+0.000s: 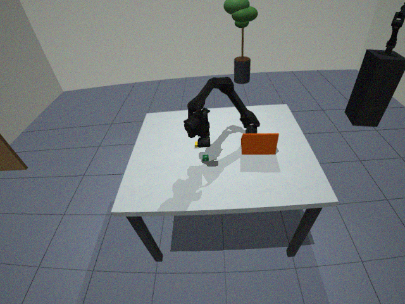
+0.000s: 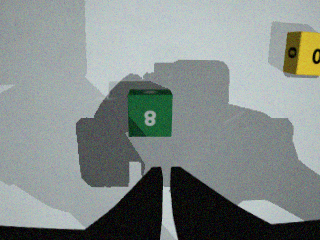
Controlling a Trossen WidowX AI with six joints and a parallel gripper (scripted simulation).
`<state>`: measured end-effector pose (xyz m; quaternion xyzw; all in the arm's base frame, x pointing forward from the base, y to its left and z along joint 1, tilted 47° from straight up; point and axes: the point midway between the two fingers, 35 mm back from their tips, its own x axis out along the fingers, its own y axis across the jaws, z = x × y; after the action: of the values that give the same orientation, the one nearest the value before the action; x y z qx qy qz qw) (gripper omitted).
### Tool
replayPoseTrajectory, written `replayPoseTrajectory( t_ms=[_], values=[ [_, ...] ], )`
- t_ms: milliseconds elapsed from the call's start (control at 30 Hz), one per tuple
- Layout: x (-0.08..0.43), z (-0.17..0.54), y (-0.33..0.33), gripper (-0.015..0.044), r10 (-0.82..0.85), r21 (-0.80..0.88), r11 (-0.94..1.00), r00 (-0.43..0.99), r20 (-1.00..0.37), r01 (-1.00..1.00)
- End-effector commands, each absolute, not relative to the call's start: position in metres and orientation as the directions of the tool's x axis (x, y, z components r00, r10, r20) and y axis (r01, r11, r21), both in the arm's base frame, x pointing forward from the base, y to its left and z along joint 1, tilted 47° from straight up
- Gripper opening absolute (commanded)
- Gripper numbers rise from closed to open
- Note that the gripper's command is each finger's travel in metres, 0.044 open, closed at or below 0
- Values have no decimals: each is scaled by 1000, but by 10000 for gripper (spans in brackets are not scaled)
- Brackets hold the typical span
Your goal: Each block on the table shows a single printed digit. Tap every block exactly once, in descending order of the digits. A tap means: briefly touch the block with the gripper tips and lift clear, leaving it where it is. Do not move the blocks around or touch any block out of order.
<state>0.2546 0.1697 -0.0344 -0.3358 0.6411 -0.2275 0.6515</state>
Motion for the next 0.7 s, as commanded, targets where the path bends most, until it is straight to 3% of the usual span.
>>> replayPoseTrajectory(
  t_ms=[0, 200, 533, 667],
  values=[
    [251, -14, 191, 20, -719, -723, 678, 83, -690, -132],
    [261, 4, 179, 20, -715, -719, 681, 84, -694, -140],
    [295, 122, 69, 20, -721, -724, 675, 86, -688, -142],
    [293, 139, 50, 20, -727, -730, 670, 83, -682, -132]
  ],
)
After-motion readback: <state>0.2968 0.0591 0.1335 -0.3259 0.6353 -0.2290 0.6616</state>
